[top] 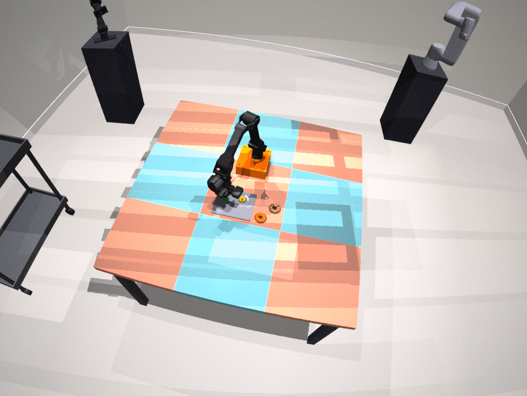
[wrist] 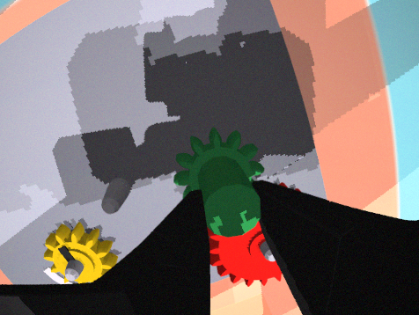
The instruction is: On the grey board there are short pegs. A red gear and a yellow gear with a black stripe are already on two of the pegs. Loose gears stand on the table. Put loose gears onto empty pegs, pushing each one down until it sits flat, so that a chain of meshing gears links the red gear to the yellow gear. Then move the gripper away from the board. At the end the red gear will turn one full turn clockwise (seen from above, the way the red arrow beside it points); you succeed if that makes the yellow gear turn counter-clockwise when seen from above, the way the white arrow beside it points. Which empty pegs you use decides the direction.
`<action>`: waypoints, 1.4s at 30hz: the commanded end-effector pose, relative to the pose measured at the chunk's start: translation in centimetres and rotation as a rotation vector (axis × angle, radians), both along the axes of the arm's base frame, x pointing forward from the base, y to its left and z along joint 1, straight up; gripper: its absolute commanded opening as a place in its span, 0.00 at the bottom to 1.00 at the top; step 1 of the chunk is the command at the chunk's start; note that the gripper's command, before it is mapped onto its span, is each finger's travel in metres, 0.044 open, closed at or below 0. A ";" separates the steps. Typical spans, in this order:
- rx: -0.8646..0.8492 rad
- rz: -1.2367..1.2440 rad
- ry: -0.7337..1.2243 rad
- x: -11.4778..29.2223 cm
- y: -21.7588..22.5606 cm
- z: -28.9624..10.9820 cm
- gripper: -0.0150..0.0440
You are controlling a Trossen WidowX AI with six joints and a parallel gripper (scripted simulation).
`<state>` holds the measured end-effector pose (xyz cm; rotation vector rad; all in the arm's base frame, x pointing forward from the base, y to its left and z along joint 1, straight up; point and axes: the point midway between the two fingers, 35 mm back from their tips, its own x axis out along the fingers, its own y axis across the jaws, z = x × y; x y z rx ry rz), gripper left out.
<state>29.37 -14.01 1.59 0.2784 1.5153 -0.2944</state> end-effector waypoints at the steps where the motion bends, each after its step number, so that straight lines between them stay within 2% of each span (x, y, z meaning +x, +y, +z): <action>1: 0.001 -0.010 -0.003 0.1 0.0 -0.1 0.25; 5: 0.004 -0.091 -0.004 0.1 0.0 -0.2 0.25; 10: 0.005 -0.141 -0.005 0.1 0.0 0.0 0.48; 11: 0.006 -0.162 -0.005 0.0 0.0 0.1 0.49; 15: 0.007 -0.201 -0.006 0.0 0.0 0.7 0.49; 21: 0.008 -0.223 -0.006 -0.1 0.1 4.6 0.49; 24: 0.008 -0.225 -0.006 -0.1 0.1 4.7 0.49; 25: 0.006 -0.207 -0.011 0.2 0.2 4.1 0.54; 28: 0.006 -0.113 -0.010 2.5 3.1 4.2 0.67; 35: 0.008 0.180 -0.010 7.5 14.0 4.3 0.98; 38: 0.008 0.296 -0.009 8.4 19.0 4.3 1.00; 42: 0.009 0.323 -0.009 8.5 20.3 4.3 1.00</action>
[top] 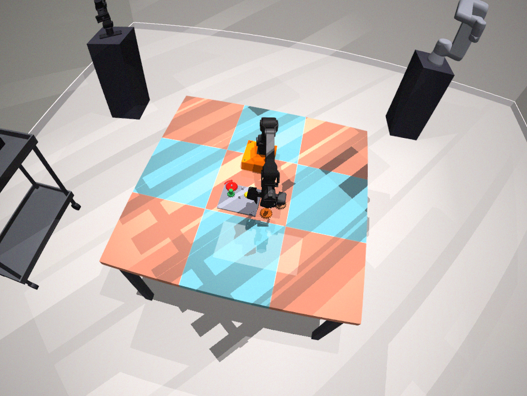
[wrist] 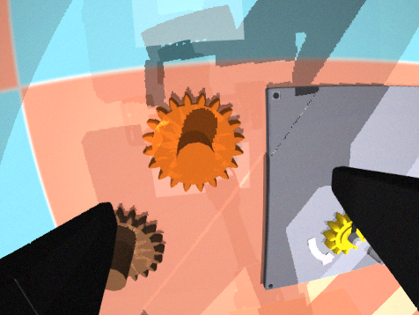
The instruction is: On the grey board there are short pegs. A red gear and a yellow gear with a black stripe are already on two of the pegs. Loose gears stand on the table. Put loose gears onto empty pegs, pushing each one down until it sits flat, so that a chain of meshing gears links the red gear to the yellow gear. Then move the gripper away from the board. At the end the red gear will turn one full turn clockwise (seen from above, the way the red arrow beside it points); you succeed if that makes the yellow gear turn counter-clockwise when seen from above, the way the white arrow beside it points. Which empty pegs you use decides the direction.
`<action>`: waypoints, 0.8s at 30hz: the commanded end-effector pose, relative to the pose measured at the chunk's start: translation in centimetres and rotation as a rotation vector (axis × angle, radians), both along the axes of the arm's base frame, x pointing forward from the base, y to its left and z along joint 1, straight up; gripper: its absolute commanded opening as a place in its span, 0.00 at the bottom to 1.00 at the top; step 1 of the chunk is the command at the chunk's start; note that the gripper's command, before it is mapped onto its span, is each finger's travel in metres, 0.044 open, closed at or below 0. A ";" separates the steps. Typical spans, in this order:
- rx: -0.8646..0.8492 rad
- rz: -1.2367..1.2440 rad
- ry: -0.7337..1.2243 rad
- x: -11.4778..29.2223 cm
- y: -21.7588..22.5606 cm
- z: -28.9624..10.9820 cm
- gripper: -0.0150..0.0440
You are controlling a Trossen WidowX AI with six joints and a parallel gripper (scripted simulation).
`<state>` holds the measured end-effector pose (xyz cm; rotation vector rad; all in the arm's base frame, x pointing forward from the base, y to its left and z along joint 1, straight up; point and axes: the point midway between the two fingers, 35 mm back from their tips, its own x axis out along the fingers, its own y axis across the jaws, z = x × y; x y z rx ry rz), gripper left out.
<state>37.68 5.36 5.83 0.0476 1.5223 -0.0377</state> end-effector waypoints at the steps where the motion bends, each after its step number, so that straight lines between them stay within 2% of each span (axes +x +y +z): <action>1: -0.001 0.010 0.003 0.2 0.9 0.0 1.00; 8: -0.001 0.010 0.003 0.3 0.9 -2.3 1.00; 24: -0.001 0.010 0.003 0.5 1.0 -4.3 1.00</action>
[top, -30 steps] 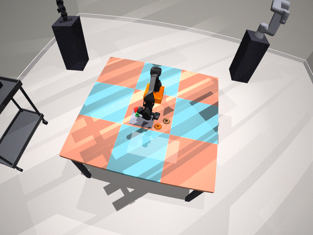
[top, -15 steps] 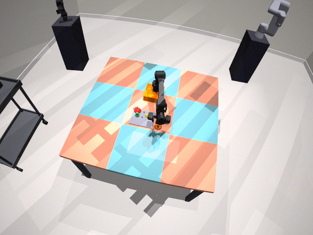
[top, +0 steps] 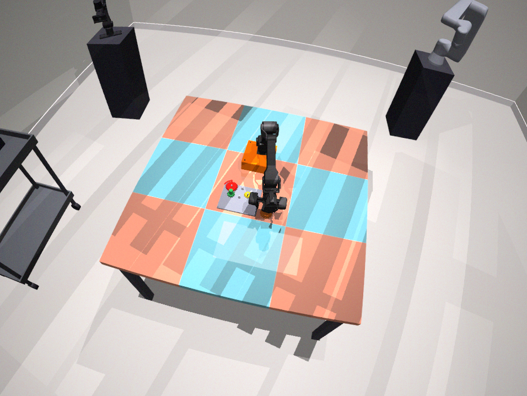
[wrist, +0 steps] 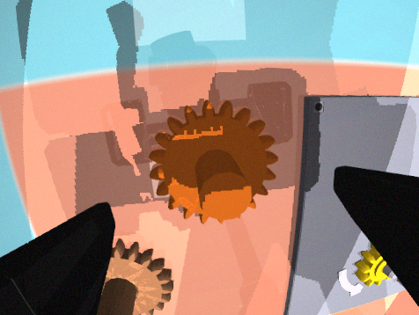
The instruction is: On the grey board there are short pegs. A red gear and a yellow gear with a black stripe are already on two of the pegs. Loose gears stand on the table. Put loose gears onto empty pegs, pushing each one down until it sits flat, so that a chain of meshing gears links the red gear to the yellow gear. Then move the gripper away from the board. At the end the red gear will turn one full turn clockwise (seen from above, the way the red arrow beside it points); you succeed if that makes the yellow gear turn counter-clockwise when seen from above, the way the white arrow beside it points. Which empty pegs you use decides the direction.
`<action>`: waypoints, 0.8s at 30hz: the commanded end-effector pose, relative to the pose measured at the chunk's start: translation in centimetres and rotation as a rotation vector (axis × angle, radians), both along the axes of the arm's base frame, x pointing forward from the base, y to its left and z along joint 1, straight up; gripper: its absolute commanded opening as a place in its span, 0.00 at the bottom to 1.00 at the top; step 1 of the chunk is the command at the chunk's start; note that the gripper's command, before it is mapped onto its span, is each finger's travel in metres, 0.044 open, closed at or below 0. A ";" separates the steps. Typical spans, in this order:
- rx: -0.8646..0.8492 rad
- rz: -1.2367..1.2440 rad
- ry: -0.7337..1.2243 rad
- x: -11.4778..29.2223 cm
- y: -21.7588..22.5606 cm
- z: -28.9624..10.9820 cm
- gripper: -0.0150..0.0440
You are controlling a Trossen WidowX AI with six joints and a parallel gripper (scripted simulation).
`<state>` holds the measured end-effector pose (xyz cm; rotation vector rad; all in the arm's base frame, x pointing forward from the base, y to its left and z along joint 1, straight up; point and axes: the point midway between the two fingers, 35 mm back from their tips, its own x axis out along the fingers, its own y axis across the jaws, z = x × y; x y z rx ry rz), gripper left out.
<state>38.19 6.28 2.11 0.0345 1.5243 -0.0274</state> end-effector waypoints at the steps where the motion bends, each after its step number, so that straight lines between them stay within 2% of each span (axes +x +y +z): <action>1: 0.002 -0.005 0.002 0.0 0.0 -0.7 1.00; 8: 0.002 -0.005 0.002 0.0 0.1 -1.3 1.00; 22: 0.002 -0.005 0.002 0.0 0.1 -1.3 0.38; 24: 0.002 -0.005 0.002 0.0 0.1 -1.3 0.35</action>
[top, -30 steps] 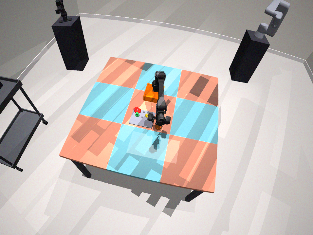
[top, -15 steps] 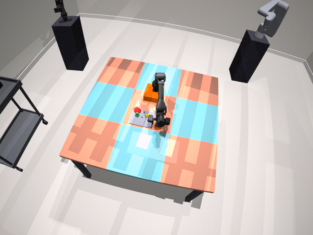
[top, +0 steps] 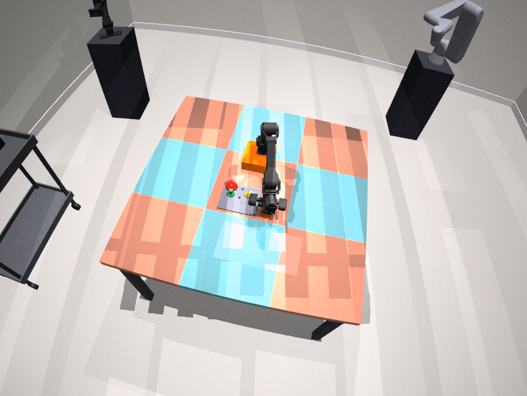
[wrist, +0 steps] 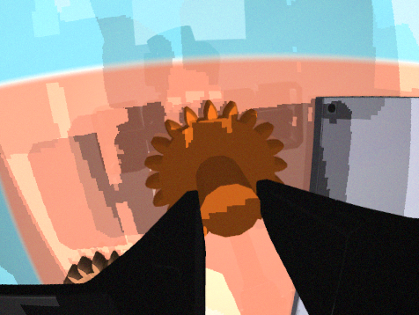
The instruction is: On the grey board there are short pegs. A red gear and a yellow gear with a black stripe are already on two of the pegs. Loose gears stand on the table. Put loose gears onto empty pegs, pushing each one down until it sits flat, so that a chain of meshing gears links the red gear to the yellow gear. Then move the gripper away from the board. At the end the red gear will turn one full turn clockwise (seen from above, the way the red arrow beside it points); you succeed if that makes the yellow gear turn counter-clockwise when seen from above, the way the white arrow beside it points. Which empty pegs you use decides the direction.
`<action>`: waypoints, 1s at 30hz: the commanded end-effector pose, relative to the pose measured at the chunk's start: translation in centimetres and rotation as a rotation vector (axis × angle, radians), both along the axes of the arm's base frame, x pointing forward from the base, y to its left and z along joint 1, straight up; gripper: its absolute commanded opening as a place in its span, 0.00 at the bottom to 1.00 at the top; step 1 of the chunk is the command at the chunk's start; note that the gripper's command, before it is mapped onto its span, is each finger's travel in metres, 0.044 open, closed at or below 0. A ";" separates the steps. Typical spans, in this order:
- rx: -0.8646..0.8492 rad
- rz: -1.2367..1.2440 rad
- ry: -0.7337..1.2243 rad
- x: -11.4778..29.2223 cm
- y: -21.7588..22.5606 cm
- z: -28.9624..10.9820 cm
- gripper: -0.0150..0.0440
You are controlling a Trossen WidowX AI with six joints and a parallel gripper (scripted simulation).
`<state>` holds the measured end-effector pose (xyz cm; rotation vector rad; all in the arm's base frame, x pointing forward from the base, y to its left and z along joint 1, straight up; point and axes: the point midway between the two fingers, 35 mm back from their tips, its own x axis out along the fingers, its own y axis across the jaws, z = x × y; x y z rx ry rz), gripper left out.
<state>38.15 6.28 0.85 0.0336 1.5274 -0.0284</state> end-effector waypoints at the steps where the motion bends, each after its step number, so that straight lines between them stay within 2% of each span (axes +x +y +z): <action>1: 0.003 -0.004 -0.002 0.0 0.1 0.0 0.34; 5: 0.003 -0.004 -0.002 0.0 0.1 0.0 0.30; 6: 0.003 -0.004 -0.002 0.0 0.1 0.0 0.25; 30: 0.003 -0.004 -0.003 0.6 0.1 6.0 0.25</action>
